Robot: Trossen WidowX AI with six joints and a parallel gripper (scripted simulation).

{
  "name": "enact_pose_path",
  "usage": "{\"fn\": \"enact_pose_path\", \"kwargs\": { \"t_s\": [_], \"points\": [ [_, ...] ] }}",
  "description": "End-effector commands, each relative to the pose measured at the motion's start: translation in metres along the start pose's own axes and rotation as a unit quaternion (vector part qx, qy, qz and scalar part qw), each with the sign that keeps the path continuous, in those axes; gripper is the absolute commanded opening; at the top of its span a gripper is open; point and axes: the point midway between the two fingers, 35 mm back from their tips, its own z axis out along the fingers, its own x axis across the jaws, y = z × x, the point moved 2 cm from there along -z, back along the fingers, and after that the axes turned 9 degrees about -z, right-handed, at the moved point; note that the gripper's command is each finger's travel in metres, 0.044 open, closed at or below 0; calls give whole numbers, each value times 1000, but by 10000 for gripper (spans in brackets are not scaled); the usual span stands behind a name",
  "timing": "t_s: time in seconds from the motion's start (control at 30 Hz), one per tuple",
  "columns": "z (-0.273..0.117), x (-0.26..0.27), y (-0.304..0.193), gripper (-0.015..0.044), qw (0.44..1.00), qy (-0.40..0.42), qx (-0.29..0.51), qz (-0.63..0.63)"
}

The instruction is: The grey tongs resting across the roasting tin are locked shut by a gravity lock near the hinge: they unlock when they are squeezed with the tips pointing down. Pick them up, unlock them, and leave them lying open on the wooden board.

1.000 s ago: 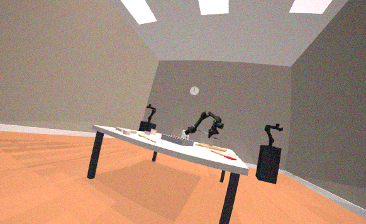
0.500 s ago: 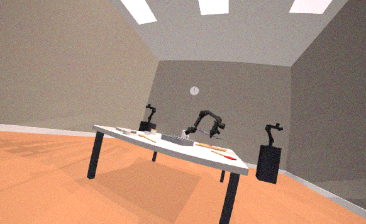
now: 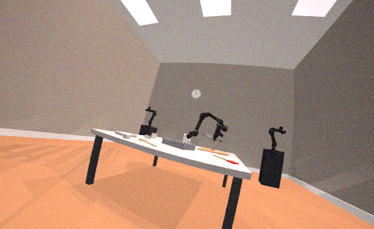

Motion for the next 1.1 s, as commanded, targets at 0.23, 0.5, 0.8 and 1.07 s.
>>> {"fn": "enact_pose_path", "kwargs": {
  "t_s": [0.23, 0.5, 0.8, 1.07],
  "points": [
    [-14, 19, 9, -150, 998, -7, -40, 56],
    [-26, 32, 13, -150, 992, -1, -72, 99],
    [-31, 37, 15, -150, 989, 5, -86, 119],
    [-31, 38, 17, -150, 989, -2, -106, 104]
  ]
}}
